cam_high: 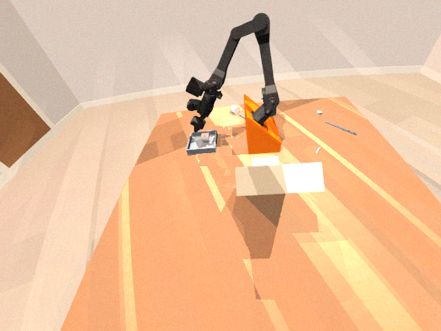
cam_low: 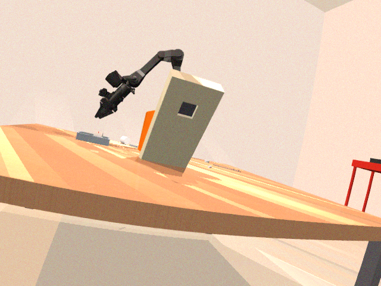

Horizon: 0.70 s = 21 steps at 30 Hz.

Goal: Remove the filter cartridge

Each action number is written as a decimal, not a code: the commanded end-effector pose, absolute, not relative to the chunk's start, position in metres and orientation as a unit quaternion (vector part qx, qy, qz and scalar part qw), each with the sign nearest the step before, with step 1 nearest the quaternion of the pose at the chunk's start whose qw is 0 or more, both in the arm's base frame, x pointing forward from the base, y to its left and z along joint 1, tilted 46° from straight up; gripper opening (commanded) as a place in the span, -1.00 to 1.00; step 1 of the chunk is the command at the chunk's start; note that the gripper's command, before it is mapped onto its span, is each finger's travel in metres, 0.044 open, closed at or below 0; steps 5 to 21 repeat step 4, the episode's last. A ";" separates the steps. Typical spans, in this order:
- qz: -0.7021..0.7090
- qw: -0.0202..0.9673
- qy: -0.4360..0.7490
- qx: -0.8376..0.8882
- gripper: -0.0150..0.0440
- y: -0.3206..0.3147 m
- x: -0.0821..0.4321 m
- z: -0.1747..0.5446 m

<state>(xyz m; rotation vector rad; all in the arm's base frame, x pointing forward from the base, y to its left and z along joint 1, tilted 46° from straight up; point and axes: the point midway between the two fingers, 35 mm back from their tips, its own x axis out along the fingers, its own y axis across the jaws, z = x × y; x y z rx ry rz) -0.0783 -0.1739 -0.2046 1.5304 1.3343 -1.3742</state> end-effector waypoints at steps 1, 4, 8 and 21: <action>-0.526 0.337 0.514 0.588 1.00 -0.172 -0.078 -0.204; -0.526 0.337 0.514 0.588 1.00 -0.172 -0.078 -0.204; -0.526 0.337 0.514 0.588 1.00 -0.172 -0.078 -0.204; -0.526 0.337 0.514 0.588 1.00 -0.172 -0.078 -0.204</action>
